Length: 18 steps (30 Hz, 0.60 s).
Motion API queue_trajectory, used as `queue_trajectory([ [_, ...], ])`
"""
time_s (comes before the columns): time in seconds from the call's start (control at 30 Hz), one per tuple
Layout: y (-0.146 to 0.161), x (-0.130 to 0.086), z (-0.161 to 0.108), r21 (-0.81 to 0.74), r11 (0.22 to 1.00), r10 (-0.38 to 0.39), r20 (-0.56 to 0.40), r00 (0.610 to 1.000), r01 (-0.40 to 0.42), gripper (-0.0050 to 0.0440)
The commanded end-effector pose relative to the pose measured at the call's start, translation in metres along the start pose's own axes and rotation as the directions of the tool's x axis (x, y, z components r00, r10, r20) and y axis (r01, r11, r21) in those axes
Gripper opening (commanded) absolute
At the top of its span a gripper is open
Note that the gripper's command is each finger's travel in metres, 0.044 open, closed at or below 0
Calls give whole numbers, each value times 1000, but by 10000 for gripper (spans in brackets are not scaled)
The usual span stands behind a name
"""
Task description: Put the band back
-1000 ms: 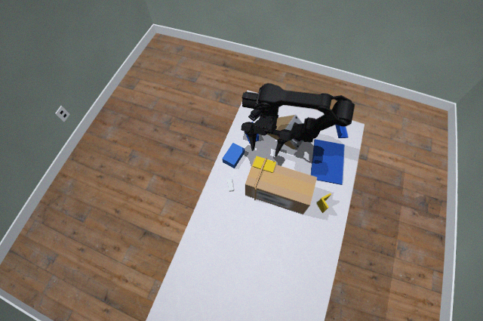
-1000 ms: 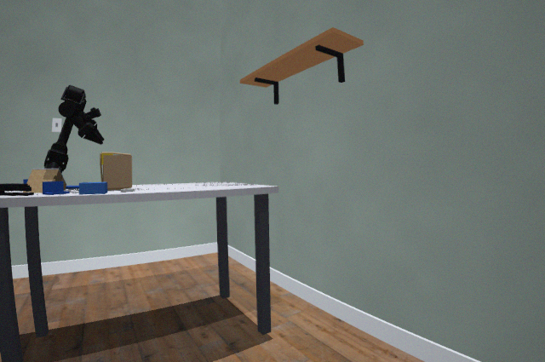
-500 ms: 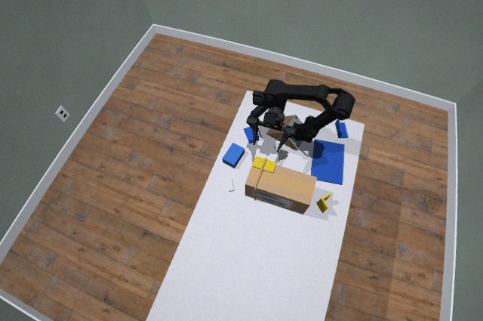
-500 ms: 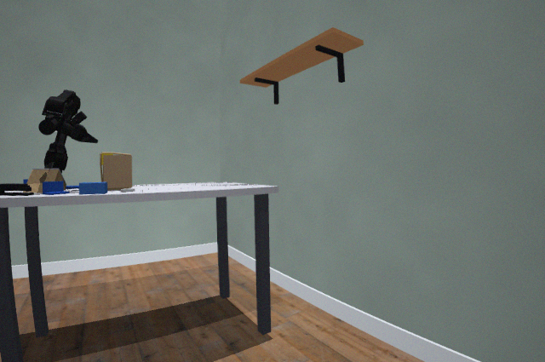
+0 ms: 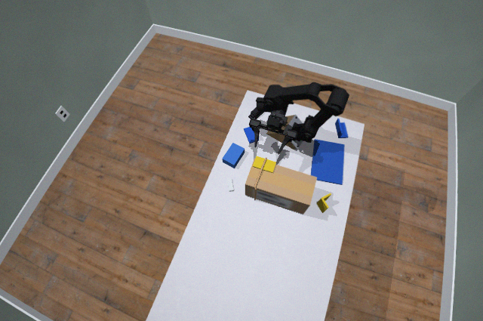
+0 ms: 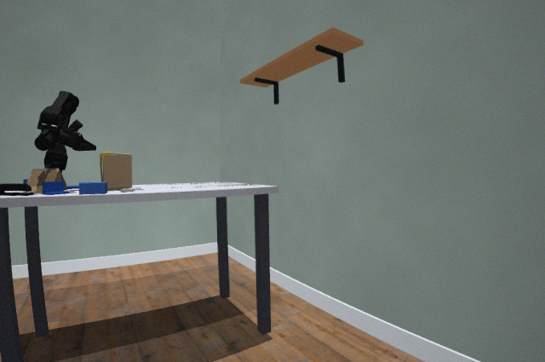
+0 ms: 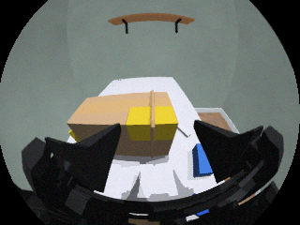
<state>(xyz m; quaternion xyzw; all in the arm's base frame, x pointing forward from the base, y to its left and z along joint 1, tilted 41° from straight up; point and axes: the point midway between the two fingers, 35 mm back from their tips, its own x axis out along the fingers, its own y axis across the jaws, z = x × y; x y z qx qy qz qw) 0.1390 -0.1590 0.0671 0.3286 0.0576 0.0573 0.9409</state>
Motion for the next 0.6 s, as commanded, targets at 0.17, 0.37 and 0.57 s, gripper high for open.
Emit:
queue_trajectory([
  [0.17,-2,13,-39,-18,1000,-6,7,1000,6,440],
  [0.37,-3,13,-41,-38,999,-9,5,1000,9,440],
  [0.57,-3,13,-41,-38,999,-9,5,1000,9,440],
])
